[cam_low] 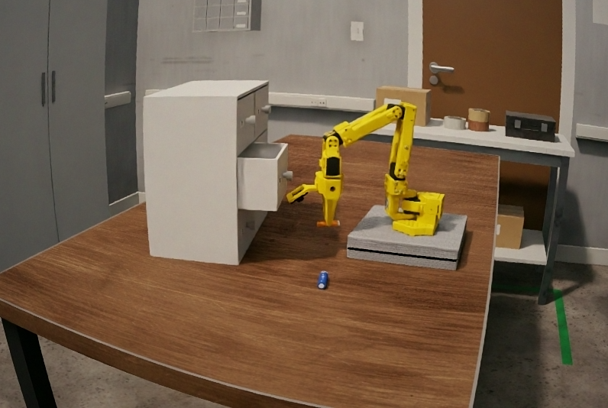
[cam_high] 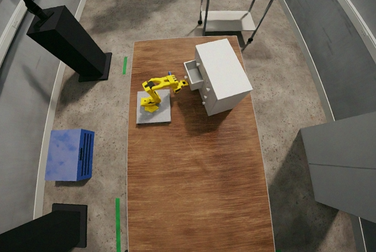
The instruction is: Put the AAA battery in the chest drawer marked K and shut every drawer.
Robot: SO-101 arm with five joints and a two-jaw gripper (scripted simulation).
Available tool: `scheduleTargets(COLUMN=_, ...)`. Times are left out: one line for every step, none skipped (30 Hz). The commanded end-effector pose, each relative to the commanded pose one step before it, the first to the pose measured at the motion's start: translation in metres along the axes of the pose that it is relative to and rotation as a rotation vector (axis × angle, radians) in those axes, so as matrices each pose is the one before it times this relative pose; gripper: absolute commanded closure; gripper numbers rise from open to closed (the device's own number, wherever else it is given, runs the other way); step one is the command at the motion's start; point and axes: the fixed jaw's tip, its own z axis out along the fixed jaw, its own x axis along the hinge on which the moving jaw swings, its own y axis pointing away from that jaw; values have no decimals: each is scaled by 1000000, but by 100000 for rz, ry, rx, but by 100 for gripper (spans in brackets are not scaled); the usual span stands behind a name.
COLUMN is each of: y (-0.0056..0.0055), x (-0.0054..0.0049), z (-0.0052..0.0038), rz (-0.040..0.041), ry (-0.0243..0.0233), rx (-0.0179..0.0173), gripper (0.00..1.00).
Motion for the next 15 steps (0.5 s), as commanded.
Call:
scheduleTargets(y=-1687, x=-1878, z=637, rz=914, ry=-80, rx=-120, gripper=100)
scheduleTargets(y=-8, x=-566, z=-3671, rz=4, ry=-2094, rx=33, gripper=100)
scheduleTargets(y=-8, x=-541, z=-3606, rz=4, ry=-2093, rx=33, gripper=100)
scheduleTargets(y=-7, x=-521, z=-3542, rz=4, ry=-2094, rx=33, gripper=100)
scheduleTargets(y=-7, x=-499, z=-3477, rz=4, ry=-2093, rx=33, gripper=100)
scheduleTargets(y=-6, x=-481, z=-3414, rz=4, ry=-2094, rx=32, gripper=100)
scheduleTargets(y=-7, x=-461, z=-3348, rz=4, ry=-2093, rx=32, gripper=100)
scheduleTargets(y=-6, x=-445, z=-3284, rz=4, ry=-2094, rx=32, gripper=100)
scheduleTargets(y=-6, x=-427, z=-3218, rz=4, ry=-2093, rx=32, gripper=100)
scheduleTargets(y=-5, x=-414, z=-3155, rz=4, ry=-2094, rx=32, gripper=100)
scheduleTargets(y=-6, x=-399, z=-3089, rz=4, ry=-2093, rx=32, gripper=100)
scheduleTargets(y=-5, x=-388, z=-3025, rz=4, ry=-2094, rx=32, gripper=100)
scheduleTargets(y=-5, x=-374, z=-2959, rz=4, ry=-2093, rx=32, gripper=100)
scheduleTargets(y=-4, x=-366, z=-2895, rz=4, ry=-2094, rx=31, gripper=100)
scheduleTargets(y=-5, x=-355, z=-2829, rz=4, ry=-2093, rx=31, gripper=100)
